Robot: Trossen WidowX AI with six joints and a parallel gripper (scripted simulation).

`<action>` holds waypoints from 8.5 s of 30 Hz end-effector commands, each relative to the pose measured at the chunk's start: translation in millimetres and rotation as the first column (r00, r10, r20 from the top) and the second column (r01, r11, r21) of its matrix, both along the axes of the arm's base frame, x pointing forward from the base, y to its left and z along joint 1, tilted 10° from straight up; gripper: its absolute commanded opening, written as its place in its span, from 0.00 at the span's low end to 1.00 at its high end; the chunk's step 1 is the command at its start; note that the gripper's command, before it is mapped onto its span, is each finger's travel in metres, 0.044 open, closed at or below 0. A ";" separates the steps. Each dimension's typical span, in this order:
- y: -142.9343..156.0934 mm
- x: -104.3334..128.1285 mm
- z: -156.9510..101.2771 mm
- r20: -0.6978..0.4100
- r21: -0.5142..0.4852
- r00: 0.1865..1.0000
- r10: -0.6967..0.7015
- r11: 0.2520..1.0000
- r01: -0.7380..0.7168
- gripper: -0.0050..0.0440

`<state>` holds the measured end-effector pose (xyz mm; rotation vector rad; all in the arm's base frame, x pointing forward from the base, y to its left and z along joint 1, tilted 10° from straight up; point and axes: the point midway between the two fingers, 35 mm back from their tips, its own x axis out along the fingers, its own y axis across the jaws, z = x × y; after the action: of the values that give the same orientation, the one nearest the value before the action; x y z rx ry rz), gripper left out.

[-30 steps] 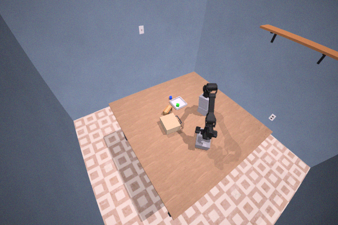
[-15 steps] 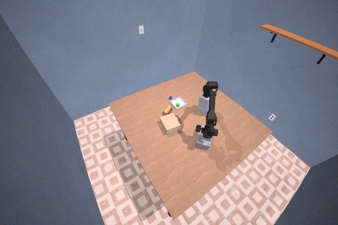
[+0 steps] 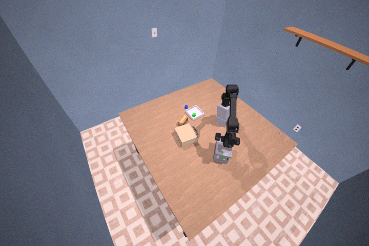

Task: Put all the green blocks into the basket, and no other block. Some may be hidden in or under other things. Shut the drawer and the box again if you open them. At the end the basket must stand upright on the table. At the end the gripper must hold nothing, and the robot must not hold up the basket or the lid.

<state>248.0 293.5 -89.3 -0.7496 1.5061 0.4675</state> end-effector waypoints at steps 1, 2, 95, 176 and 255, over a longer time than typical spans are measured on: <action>2.4 -9.3 3.6 -0.010 0.004 0.998 0.062 0.998 -0.062 0.10; 6.9 -18.2 2.4 -0.019 0.003 0.993 0.117 0.993 -0.117 0.10; -4.5 -260.3 -119.3 -0.138 0.030 0.656 0.742 0.665 -0.746 0.10; 36.6 4.1 -1.6 -0.206 0.126 -0.001 0.978 0.026 -0.992 0.65; 16.8 9.3 -119.8 -0.206 0.126 -0.001 0.978 0.026 -0.992 0.10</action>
<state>257.5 310.1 -215.0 -1.8925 0.8810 1.6925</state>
